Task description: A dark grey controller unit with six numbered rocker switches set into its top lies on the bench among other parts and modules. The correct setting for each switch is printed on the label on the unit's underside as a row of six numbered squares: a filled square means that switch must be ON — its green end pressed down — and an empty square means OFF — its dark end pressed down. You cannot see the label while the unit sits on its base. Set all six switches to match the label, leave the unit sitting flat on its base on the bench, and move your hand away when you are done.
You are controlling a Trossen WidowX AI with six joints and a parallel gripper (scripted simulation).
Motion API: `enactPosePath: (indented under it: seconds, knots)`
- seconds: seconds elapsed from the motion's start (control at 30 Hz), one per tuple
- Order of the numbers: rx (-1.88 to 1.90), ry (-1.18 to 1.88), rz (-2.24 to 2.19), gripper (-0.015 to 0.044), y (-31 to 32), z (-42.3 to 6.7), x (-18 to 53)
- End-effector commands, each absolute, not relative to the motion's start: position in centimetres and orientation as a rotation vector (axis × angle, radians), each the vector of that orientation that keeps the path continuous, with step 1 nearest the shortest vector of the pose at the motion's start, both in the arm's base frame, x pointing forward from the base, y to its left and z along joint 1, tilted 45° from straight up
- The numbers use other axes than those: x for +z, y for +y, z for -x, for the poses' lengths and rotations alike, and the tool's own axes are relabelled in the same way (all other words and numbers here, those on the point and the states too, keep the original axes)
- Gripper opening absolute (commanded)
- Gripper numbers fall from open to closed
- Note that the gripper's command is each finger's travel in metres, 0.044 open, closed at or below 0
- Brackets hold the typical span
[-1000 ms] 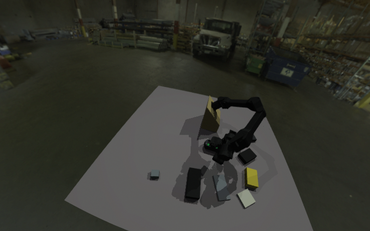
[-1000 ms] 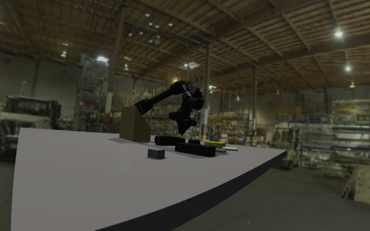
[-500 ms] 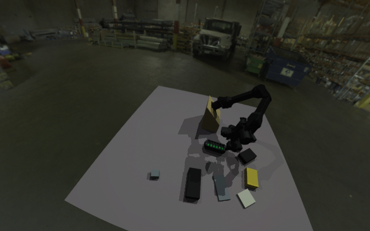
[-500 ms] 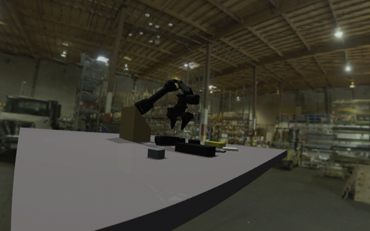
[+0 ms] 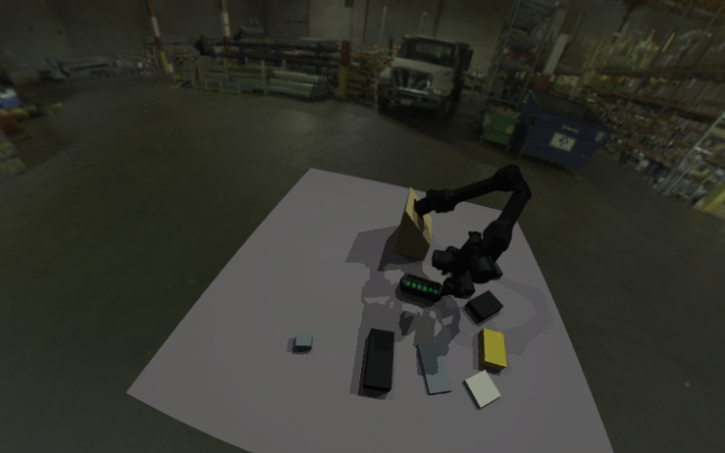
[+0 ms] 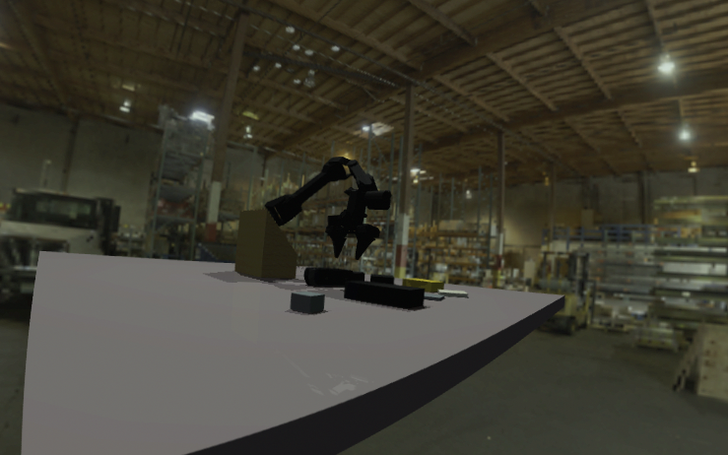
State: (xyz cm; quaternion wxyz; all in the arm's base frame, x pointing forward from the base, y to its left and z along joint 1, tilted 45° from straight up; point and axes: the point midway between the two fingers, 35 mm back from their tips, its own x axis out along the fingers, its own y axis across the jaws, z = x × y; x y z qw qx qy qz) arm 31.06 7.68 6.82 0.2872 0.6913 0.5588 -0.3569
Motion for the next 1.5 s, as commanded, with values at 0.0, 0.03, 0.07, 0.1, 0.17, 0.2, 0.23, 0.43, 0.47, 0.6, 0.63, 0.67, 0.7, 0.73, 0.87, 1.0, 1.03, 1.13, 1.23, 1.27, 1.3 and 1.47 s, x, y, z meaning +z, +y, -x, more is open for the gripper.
enactPosePath:
  seconds: [0.0,0.03,0.07,0.1,0.17,0.2,0.23,0.43,0.47,0.6,0.63,0.67,0.7,0.73,0.87,1.0,1.03,1.13,1.23,1.27,1.3,1.47]
  knots:
    - [-0.97,1.496,-1.839,0.044,8.2,-30.9,5.9]
    - [-0.97,1.496,-1.839,0.044,8.3,-30.9,5.8]
    - [-0.97,1.496,-1.839,0.044,8.5,-30.9,5.7]
    - [-0.97,1.496,-1.839,0.044,8.6,-31.0,5.6]
    - [-0.97,1.497,-1.838,0.044,8.8,-31.0,5.4]
    - [-0.97,1.497,-1.838,0.044,8.9,-31.0,5.3]
    - [-0.97,1.497,-1.838,0.044,9.0,-31.1,5.1]
    - [-0.97,1.498,-1.837,0.044,9.8,-31.2,4.5]
    - [-0.97,1.498,-1.837,0.044,9.9,-31.2,4.4]
    - [-0.97,1.499,-1.837,0.044,10.3,-31.2,3.9]
    - [-0.97,1.499,-1.837,0.044,10.5,-31.2,3.8]
    - [-0.97,1.499,-1.837,0.044,10.6,-31.2,3.7]
    - [-0.97,1.499,-1.837,0.044,10.7,-31.2,3.6]
    - [-0.969,1.5,-1.837,0.044,10.8,-31.2,3.5]
    - [-0.969,1.5,-1.837,0.044,11.1,-31.3,3.2]
    - [-0.969,1.5,-1.837,0.0361,11.1,-31.3,3.2]
    - [-0.969,1.5,-1.837,0.0355,11.1,-31.3,3.2]
    - [-0.969,1.5,-1.837,0.0335,11.1,-31.3,3.2]
    - [-0.969,1.5,-1.837,0.0327,11.1,-31.3,3.2]
    - [-0.969,1.5,-1.837,0.0327,11.1,-31.3,3.2]
    - [-0.969,1.5,-1.837,0.0327,11.1,-31.3,3.2]
    - [-0.969,1.5,-1.837,0.0327,11.1,-31.3,3.2]
